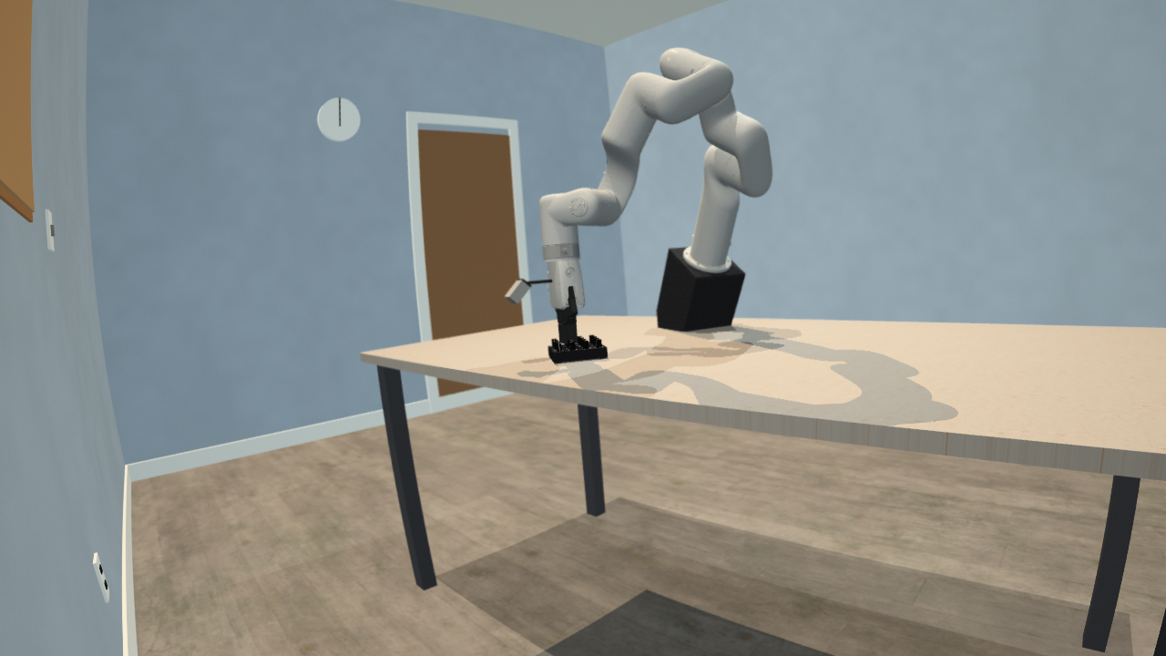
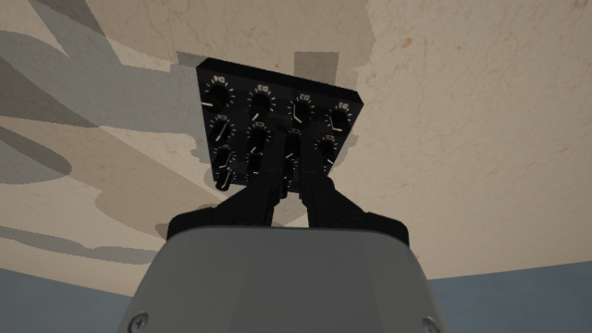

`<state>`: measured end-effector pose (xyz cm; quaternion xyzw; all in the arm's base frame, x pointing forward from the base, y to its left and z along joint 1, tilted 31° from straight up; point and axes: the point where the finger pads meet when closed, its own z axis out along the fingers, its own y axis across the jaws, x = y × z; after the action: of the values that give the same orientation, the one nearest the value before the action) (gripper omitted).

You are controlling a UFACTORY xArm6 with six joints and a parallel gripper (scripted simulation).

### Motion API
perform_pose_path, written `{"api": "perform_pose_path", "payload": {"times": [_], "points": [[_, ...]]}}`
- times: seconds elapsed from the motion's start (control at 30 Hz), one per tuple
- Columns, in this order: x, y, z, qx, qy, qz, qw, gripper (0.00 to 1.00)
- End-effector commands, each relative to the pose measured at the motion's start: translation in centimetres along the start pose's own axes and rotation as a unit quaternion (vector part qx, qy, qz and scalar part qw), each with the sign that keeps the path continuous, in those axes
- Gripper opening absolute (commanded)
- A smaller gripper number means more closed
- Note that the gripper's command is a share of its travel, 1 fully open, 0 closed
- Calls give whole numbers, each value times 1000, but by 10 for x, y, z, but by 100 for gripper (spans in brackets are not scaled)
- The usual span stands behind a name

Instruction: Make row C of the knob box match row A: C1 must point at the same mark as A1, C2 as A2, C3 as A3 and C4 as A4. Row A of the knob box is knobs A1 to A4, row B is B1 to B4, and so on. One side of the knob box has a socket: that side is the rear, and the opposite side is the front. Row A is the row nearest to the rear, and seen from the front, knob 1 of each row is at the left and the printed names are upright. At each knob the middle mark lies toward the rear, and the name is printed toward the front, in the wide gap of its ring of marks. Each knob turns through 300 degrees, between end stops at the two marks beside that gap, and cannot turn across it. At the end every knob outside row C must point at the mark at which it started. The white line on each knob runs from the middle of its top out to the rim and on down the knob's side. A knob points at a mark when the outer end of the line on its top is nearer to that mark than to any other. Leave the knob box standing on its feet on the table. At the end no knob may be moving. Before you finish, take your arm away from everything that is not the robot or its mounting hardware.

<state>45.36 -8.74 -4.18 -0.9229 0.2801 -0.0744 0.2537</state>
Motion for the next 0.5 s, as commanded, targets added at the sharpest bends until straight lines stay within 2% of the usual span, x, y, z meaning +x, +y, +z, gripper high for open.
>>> {"api": "perform_pose_path", "payload": {"times": [0.0, 0.47], "points": [[1, 0, -1, 0, 2, 0, 1000, 8], [1, 0, -1, 0, 2, 5, 1000, 8]]}}
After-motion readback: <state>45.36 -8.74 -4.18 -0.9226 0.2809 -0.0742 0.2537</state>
